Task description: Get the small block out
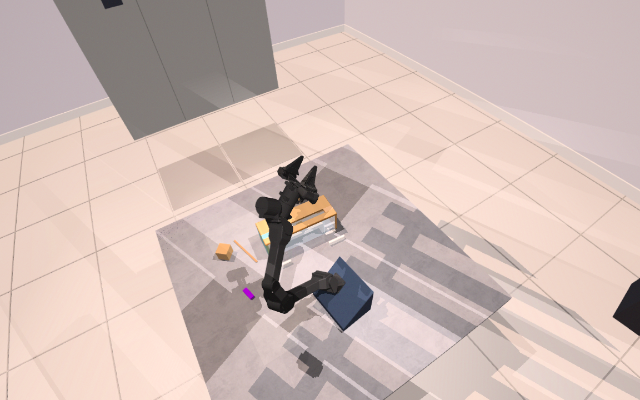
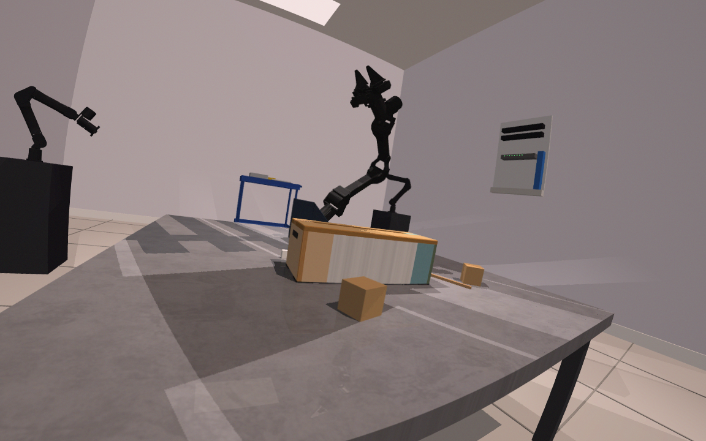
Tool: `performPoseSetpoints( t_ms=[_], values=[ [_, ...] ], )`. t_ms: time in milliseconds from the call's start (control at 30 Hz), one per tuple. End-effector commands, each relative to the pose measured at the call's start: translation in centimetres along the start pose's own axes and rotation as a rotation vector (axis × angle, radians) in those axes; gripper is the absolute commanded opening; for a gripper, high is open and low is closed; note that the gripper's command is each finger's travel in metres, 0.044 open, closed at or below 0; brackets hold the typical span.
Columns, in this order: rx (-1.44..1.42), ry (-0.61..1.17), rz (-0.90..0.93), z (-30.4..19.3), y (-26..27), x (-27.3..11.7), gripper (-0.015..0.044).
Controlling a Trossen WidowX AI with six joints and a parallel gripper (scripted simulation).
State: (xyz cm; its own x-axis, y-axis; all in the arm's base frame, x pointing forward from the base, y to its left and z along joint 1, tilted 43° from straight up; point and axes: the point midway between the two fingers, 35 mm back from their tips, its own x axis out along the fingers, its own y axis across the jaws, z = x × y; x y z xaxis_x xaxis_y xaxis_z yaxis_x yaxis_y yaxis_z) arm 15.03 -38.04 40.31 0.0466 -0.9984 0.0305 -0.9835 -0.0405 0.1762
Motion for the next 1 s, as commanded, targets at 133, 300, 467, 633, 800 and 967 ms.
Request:
performPoseSetpoints(
  t_ms=[133,300,467,633,800,967],
  values=[
    [-0.258,-0.126,-0.16,4.0,-4.2,1.6,0.04],
    [-0.599,-0.272,-0.432,10.3,-9.8,2.3,0.04],
    [-0.909,-0.372,-0.748,16.9,-14.3,1.1,0.04],
    [-1.155,-0.419,-1.107,23.1,-17.8,-1.7,0.04],
    [-1.303,-0.409,-1.562,29.1,-20.6,-6.4,0.04],
    [-1.305,-0.329,-2.025,33.4,-22.2,-11.8,0.04]
  ],
)
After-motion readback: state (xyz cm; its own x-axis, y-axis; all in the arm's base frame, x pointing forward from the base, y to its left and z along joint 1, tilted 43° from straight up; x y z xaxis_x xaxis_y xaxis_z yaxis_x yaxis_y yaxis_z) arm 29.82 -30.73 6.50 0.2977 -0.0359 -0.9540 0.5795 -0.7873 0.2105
